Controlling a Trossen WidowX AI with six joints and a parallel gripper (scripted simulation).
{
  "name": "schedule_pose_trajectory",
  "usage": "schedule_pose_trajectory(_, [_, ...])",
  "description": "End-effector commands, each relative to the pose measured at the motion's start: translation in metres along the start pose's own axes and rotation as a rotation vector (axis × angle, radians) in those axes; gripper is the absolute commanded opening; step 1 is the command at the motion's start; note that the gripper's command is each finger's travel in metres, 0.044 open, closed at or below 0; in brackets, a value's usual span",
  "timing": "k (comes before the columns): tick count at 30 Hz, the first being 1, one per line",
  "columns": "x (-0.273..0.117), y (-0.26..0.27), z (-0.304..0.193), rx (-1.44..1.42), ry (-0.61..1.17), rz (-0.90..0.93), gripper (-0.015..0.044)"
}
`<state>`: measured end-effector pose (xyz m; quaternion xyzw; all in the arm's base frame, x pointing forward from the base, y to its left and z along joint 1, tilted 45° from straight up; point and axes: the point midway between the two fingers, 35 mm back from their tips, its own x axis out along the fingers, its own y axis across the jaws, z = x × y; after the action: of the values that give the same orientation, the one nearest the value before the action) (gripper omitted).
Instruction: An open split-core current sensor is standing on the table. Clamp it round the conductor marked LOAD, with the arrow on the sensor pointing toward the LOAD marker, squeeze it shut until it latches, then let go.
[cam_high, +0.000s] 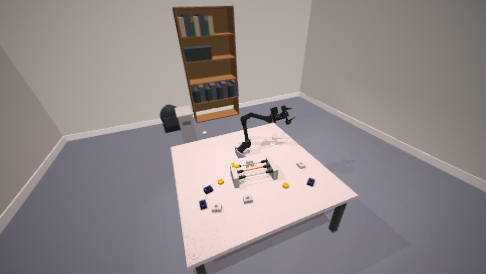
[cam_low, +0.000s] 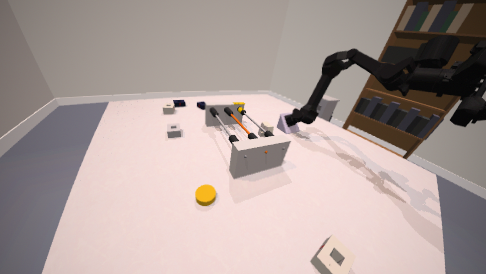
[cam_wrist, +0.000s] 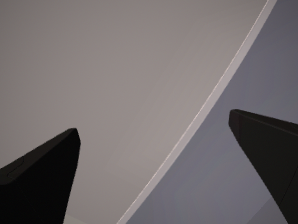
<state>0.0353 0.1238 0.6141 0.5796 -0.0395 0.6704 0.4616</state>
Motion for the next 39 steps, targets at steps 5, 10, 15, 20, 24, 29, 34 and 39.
schedule_pose_trajectory(5, [-0.027, -0.122, 0.034, -0.540, -0.094, -0.405, 0.0440])
schedule_pose_trajectory(10, [-0.070, -0.182, 0.073, -0.850, -0.108, -0.680, 0.0440])
schedule_pose_trajectory(15, [-0.130, -0.226, 0.116, -1.120, -0.087, -0.979, 0.0440])
schedule_pose_trajectory(20, [-0.200, -0.250, 0.155, -1.325, -0.030, -1.285, 0.0440])
schedule_pose_trajectory(24, [-0.259, -0.256, 0.179, -1.438, 0.040, -1.528, 0.0440])
schedule_pose_trajectory(29, [-0.280, -0.256, 0.186, -1.466, 0.069, -1.612, 0.0440])
schedule_pose_trajectory(34, [-0.280, -0.256, 0.186, -1.466, 0.069, -1.612, 0.0440])
schedule_pose_trajectory(39, [-0.336, -0.274, 0.209, -1.315, 0.199, -1.833, 0.0440])
